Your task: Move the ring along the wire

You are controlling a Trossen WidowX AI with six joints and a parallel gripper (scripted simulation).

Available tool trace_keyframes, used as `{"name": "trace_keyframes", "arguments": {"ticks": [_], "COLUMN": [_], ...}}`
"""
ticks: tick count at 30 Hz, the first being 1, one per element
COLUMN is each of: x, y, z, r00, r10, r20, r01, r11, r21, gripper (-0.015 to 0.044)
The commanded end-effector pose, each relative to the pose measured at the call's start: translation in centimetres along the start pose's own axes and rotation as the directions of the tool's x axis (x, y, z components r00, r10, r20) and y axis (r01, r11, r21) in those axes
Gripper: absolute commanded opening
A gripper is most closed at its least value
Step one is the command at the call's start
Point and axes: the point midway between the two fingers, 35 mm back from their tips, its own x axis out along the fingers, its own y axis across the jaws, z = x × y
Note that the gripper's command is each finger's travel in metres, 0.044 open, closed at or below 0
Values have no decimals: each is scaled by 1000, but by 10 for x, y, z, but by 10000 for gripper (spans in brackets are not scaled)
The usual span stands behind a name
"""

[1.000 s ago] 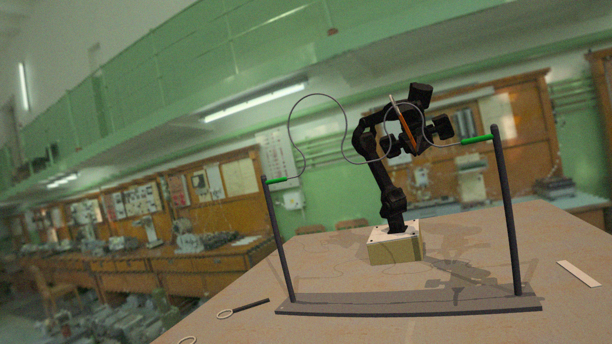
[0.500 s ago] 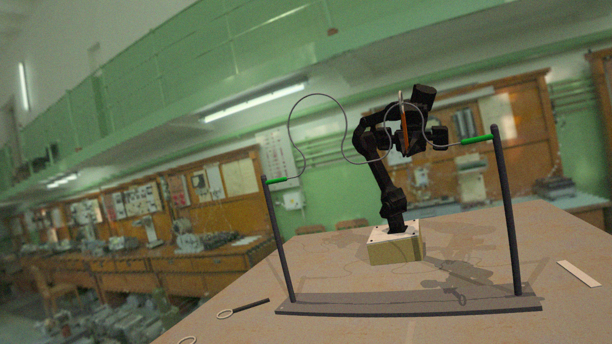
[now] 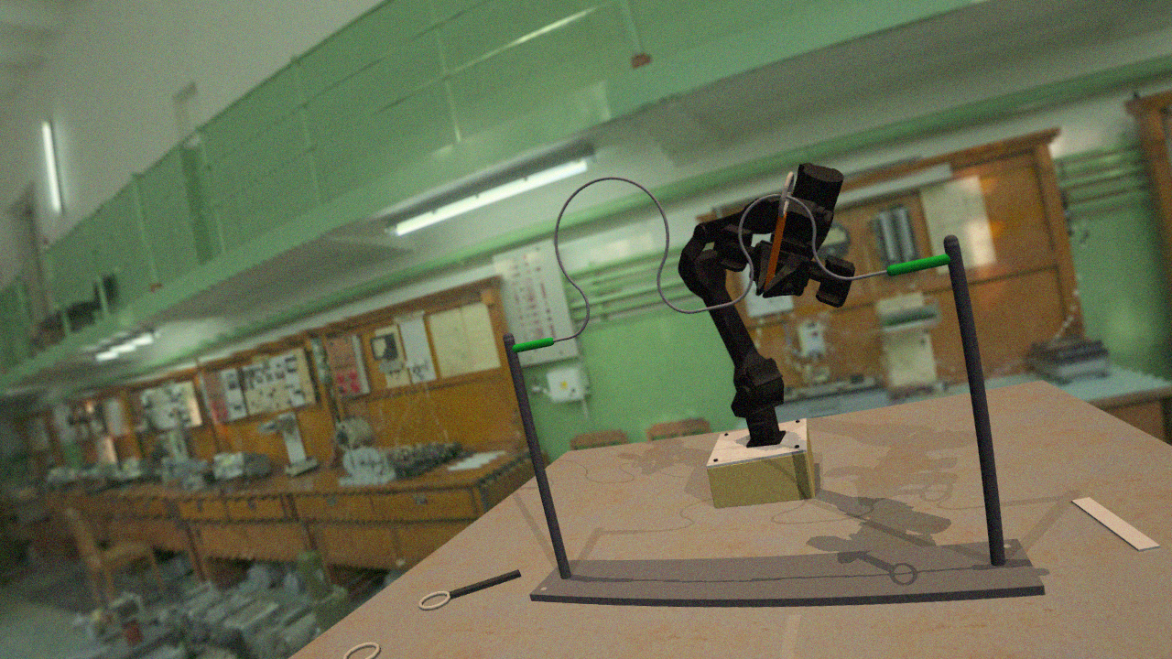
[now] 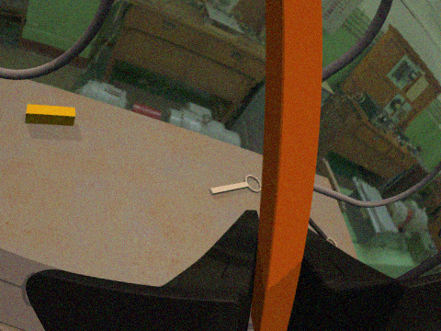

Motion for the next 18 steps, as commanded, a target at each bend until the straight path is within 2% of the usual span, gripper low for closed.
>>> {"name": "trace_keyframes", "arguments": {"ticks": [1,18], "x": [1,1], "y": [-6,-29], "z": [-2,4], "r00": [999,973], "r10": [-47,-209], "r20": [9,94], "r01": [47,229], "r11": [996,892], "r21": [-82,-389], "gripper": [-150,-150]}}
